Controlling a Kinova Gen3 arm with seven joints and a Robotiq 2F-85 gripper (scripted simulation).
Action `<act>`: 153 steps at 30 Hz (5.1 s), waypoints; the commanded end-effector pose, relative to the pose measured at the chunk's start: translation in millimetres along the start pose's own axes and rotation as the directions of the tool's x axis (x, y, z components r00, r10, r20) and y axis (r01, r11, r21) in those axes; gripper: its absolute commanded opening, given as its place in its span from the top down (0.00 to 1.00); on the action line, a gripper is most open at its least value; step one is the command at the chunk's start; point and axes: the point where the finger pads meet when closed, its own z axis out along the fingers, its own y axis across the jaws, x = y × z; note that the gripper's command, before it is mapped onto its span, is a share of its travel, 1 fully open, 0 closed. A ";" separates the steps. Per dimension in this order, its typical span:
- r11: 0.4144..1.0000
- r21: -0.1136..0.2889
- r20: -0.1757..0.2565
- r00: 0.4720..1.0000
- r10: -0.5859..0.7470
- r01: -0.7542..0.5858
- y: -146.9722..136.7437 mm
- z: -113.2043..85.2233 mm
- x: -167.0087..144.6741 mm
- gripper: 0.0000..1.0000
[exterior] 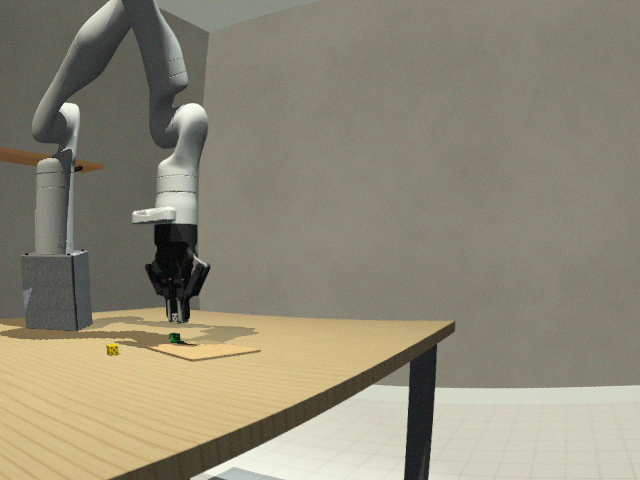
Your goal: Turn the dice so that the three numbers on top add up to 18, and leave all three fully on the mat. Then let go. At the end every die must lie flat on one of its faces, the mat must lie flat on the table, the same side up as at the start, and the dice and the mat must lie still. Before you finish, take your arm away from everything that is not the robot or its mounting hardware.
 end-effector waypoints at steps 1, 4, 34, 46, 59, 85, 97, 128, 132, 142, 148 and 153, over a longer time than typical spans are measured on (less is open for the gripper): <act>1.000 -0.012 0.003 1.000 -0.002 0.002 4.5 11.1 -2.4 0.89; 1.000 -0.012 0.003 1.000 -0.002 0.002 4.5 19.2 -2.4 0.89; 1.000 -0.012 0.003 1.000 -0.002 0.002 4.6 33.8 -2.4 0.89; 1.000 -0.012 0.003 1.000 -0.002 0.002 4.6 33.8 -2.4 0.89; 1.000 -0.012 0.003 1.000 -0.002 0.002 4.5 33.8 -2.3 0.89; 1.000 -0.012 0.003 1.000 -0.002 0.002 4.4 33.8 -1.8 0.89; 1.000 -0.012 0.003 1.000 -0.002 0.002 4.4 34.2 -1.8 0.89; 1.000 -0.012 0.003 1.000 -0.002 0.002 4.4 37.8 -1.8 0.89; 1.000 -0.012 0.003 1.000 -0.002 0.002 4.4 37.8 -1.8 0.89; 1.000 -0.012 0.003 1.000 -0.002 0.002 4.4 37.8 -1.8 0.89; 1.000 -0.012 0.003 1.000 -0.002 0.002 4.4 37.8 -1.8 0.89; 1.000 -0.012 0.003 1.000 -0.002 0.002 4.4 37.8 -1.8 0.89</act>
